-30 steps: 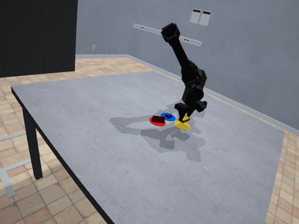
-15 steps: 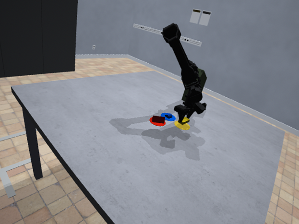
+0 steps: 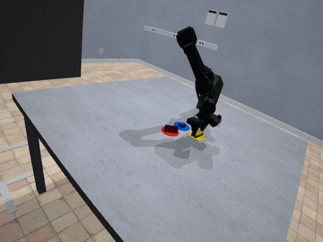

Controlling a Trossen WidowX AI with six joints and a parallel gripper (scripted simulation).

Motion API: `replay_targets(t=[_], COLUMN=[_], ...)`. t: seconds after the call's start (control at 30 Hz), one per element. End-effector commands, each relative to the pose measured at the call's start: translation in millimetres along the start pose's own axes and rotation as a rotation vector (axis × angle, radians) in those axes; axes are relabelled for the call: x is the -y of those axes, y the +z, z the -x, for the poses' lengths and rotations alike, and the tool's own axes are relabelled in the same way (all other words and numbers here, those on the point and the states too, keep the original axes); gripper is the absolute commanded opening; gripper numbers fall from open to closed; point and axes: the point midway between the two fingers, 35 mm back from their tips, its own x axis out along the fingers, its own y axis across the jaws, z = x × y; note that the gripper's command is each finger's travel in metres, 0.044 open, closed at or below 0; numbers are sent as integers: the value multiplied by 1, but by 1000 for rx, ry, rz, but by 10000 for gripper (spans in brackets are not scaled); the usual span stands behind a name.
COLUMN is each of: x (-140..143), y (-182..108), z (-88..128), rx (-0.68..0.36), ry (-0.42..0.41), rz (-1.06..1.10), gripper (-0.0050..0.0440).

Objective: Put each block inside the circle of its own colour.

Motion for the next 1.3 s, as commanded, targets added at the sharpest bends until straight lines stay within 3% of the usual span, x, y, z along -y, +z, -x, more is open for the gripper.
replay_targets(t=[0.0,0.4,0.57,1.07,1.17,1.27], x=[2,4,4,4,6,10], y=[1,1,1,1,6,18], z=[0,3,3,3,15,43], rx=[6,8,8,8,11,34], ry=[-7,-10,-10,-10,-8,-17], rz=[-4,-8,-8,-8,-23,-71], gripper=[250,250,360,360,360,360])
